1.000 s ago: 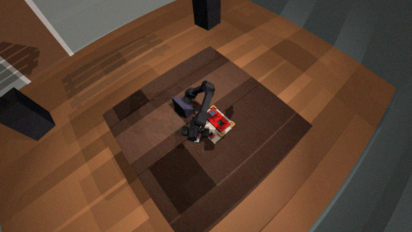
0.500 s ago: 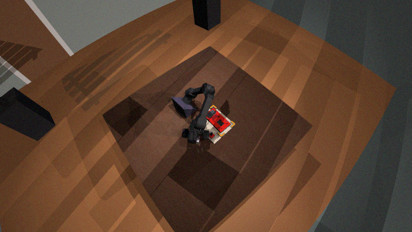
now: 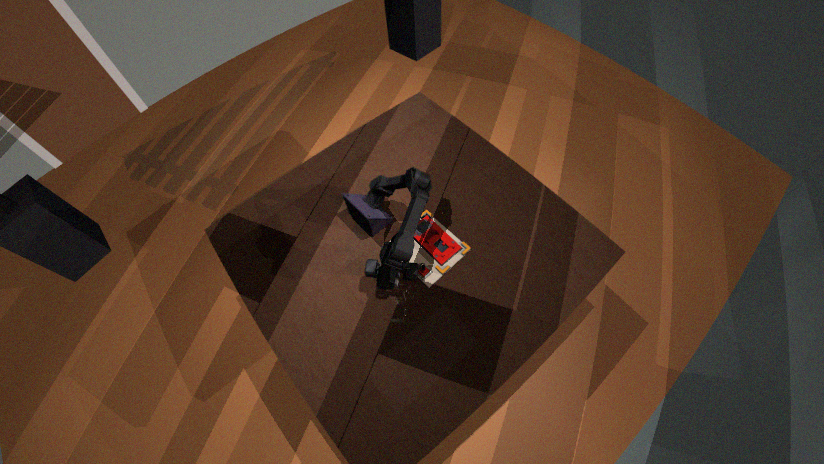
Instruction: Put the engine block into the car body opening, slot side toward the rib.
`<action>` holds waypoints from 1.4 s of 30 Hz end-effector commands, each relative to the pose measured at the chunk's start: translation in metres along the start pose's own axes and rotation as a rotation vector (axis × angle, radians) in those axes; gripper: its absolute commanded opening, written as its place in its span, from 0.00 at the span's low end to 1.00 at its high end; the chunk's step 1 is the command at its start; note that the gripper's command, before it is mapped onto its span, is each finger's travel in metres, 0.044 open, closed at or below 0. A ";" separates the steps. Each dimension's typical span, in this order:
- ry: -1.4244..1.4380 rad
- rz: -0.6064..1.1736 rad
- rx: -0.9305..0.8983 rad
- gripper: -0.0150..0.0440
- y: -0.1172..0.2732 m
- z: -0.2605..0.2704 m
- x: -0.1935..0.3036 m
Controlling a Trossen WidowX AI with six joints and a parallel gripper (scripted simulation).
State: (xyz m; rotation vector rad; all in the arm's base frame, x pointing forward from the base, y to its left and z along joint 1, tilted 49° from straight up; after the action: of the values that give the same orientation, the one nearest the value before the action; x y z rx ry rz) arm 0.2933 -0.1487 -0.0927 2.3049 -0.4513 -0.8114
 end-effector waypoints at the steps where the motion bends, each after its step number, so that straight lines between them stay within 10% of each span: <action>1: -0.009 -0.005 0.005 0.69 -0.002 0.000 -0.002; 17: -0.012 -0.002 0.002 0.25 0.002 0.000 -0.001; 42: -0.053 0.049 -0.038 0.25 0.083 -0.001 0.004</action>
State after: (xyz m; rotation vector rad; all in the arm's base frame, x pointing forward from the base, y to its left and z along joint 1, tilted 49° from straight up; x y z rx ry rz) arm 0.2886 -0.2003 -0.0474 2.2457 -0.5003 -0.8659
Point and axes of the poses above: the point midway between the two fingers, 35 mm back from their tips, its own y axis back along the fingers, its own z axis across the jaws, x = y × z, the point moved 1 cm from there along y, back along the fingers, and after that the axes turned 12 degrees about y, right-handed, at the moved point
